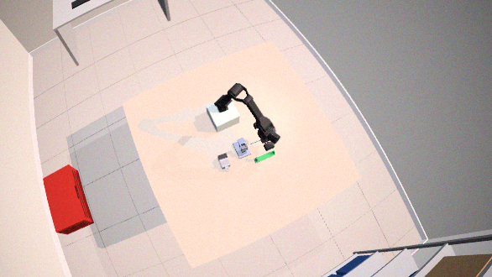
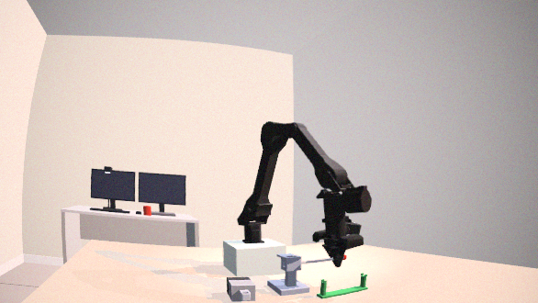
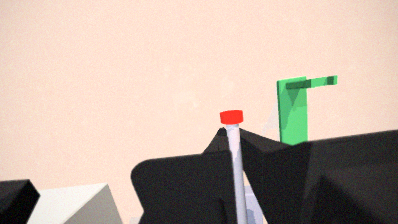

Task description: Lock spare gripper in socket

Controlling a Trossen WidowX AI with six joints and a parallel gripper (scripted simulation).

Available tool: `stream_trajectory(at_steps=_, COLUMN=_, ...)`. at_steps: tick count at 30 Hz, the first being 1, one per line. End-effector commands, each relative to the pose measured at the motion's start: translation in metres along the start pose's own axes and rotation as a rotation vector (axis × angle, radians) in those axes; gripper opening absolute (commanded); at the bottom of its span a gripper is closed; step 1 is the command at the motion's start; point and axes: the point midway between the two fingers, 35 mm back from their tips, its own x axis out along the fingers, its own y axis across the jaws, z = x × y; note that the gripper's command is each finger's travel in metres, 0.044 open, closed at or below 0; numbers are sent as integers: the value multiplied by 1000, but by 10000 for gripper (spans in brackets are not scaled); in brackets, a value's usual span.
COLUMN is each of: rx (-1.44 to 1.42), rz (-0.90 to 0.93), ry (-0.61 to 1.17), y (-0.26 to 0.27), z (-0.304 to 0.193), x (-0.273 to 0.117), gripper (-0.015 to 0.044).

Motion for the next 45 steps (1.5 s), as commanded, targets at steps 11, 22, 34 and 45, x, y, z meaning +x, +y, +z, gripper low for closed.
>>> stream_trajectory(at_steps=11, rx=3, rz=4, ry=-1, y=-2, z=11, x=-2, gripper=0)
stream_trajectory(at_steps=22, rx=4, rz=11, ry=1, y=-2, z=18, x=-3, gripper=0)
stream_trajectory(at_steps=34, rx=5, rz=18, ry=2, y=-2, z=26, x=-4, gripper=0)
stream_trajectory(at_steps=45, rx=6, rz=23, ry=4, y=-2, z=32, x=-5, gripper=0)
